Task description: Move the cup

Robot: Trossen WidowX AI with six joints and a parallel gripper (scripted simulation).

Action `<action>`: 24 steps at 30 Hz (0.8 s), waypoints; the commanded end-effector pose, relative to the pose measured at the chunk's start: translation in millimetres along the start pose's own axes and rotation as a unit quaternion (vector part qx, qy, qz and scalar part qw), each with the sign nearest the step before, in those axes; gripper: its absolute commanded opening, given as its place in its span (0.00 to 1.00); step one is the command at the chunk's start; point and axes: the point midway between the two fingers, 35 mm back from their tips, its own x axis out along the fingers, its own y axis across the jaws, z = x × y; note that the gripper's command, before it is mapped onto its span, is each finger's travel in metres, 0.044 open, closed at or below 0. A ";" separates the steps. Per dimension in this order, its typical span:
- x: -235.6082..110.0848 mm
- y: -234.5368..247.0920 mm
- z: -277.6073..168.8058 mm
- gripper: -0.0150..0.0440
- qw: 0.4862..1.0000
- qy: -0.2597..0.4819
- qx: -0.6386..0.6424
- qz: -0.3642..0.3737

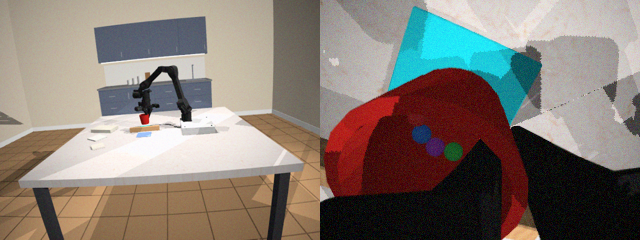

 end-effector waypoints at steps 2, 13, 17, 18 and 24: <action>8.7 -1.3 -0.3 0.25 1.000 0.000 -0.001 -0.003; 26.2 -2.3 -0.6 0.25 1.000 0.000 -0.001 -0.003; 24.0 -1.4 -0.3 0.25 1.000 0.001 -0.001 -0.001; 24.0 -1.4 -0.3 0.25 1.000 0.001 -0.001 -0.001; 24.0 -1.4 -0.3 0.25 1.000 0.001 -0.001 -0.001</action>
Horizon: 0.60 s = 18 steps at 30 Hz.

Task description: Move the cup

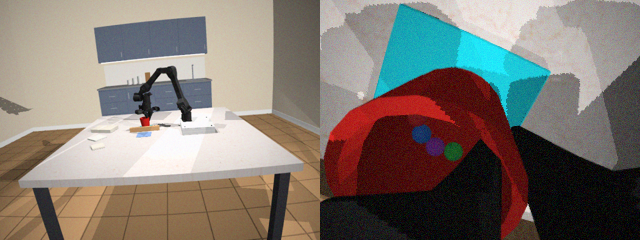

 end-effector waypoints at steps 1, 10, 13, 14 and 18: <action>-0.3 0.0 0.0 0.25 1.000 0.000 0.000 0.000; -0.3 0.0 0.0 0.47 1.000 0.000 0.000 0.000; -0.6 0.0 0.0 0.47 1.000 0.000 0.000 0.000; -1.1 0.1 0.1 0.47 1.000 0.000 0.000 0.000; -5.6 0.3 0.4 0.47 1.000 0.000 0.000 0.000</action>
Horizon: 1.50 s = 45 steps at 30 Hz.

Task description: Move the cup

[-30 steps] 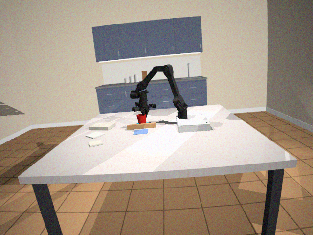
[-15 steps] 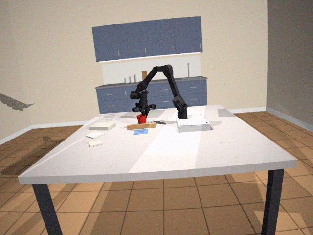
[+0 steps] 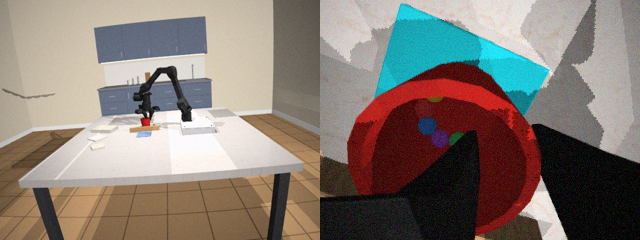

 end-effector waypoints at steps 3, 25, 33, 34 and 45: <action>-8.1 0.6 0.8 0.47 1.000 -0.001 0.000 0.000; -42.7 1.4 0.4 0.47 1.000 -0.001 -0.001 -0.001; -42.5 1.6 -0.3 0.69 1.000 0.000 0.002 0.000; -42.5 1.6 -0.3 0.74 1.000 0.000 0.002 0.000; -66.0 2.7 0.9 1.00 1.000 0.000 0.001 -0.001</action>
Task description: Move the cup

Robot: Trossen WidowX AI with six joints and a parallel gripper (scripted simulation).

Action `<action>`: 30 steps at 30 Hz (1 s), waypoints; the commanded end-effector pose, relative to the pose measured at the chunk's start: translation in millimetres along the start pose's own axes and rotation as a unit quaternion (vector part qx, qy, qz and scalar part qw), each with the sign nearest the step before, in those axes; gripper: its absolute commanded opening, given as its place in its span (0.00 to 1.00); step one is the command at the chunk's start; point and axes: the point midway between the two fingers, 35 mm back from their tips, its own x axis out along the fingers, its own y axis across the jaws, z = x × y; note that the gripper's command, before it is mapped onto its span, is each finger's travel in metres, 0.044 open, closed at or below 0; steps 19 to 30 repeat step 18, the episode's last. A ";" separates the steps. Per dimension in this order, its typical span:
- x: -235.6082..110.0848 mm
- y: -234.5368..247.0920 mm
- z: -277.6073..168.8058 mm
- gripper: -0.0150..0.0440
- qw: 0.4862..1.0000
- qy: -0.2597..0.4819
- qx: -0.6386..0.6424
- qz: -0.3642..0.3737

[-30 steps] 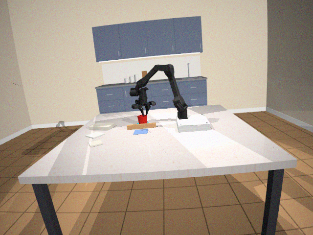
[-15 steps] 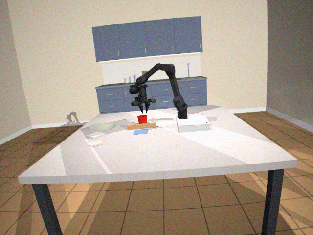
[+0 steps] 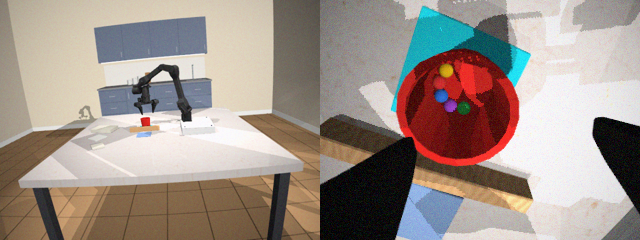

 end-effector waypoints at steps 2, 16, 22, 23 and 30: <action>-18.0 1.0 1.3 1.00 1.000 -0.003 -0.002 0.001; -47.6 2.6 0.6 1.00 1.000 -0.004 -0.001 0.003; -47.6 2.6 0.6 1.00 1.000 -0.004 -0.001 0.003; -47.6 2.6 0.6 1.00 1.000 -0.004 -0.001 0.003; -47.6 2.6 0.6 1.00 1.000 -0.004 -0.001 0.003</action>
